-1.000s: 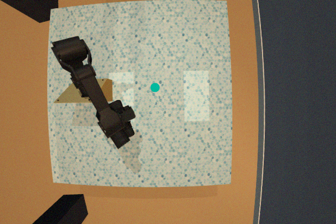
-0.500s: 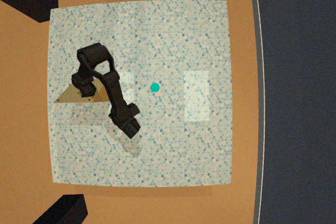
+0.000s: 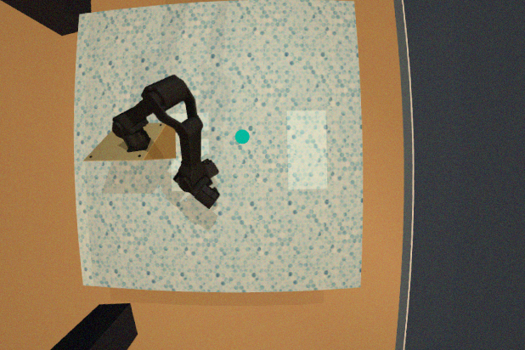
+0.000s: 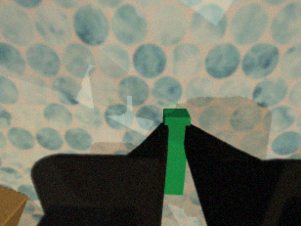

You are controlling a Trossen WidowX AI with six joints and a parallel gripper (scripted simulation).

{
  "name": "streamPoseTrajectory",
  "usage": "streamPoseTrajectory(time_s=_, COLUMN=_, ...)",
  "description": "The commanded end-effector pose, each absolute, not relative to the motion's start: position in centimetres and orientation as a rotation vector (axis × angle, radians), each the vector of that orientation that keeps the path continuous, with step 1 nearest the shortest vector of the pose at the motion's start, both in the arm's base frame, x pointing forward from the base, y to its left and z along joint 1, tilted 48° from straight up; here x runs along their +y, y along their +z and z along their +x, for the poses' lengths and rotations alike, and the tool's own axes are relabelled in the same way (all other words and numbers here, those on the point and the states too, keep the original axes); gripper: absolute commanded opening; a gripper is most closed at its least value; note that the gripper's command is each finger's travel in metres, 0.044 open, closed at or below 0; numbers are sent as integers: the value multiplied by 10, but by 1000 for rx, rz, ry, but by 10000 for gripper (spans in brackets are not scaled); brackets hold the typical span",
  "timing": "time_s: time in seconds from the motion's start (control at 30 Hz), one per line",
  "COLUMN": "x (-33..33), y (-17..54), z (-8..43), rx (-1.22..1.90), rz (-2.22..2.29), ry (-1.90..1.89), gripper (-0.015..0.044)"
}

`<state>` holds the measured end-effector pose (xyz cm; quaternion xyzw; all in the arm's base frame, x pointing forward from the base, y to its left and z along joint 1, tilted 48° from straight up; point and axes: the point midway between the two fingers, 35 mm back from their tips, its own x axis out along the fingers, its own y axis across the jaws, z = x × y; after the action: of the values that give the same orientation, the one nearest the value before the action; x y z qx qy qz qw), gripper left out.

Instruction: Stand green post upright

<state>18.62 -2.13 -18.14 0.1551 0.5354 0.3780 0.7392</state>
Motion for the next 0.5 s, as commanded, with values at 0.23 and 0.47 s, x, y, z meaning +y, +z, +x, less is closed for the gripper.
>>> streamPoseTrajectory(time_s=0.23, x=-28, y=-177, z=187, rx=1178, rz=349, ry=824, gripper=23)
streamPoseTrajectory(time_s=0.47, x=-43, y=-166, z=187, rx=1180, rz=345, ry=820, gripper=23)
